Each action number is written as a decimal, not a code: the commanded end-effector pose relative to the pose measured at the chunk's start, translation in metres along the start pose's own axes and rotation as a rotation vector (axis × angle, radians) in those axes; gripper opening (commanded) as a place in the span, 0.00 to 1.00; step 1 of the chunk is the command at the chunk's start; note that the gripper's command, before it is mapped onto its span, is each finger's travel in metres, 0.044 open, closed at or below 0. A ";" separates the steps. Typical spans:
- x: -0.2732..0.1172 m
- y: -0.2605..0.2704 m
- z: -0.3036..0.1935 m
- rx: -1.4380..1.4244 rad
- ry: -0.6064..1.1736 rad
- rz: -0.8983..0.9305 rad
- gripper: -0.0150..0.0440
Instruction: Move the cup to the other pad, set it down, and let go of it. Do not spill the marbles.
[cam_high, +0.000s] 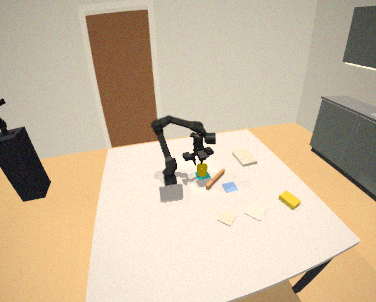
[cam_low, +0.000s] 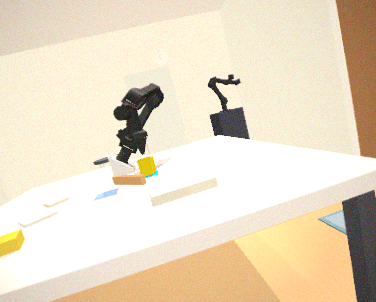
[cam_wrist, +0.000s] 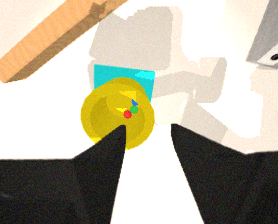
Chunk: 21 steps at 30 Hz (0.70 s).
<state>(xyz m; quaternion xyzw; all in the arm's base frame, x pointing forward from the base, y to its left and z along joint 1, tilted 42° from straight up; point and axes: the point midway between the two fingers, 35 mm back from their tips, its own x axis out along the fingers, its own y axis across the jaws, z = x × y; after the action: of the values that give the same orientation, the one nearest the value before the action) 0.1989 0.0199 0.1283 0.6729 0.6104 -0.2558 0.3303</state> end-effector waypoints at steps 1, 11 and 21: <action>0.000 0.000 0.000 0.001 0.000 0.000 0.68; -0.013 0.001 0.001 0.009 -0.012 0.013 1.00; -0.049 0.001 0.000 0.031 -0.038 0.041 1.00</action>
<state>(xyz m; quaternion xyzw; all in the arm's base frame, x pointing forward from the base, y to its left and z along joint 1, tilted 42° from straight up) 0.1949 -0.0074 0.1592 0.6855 0.5888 -0.2692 0.3331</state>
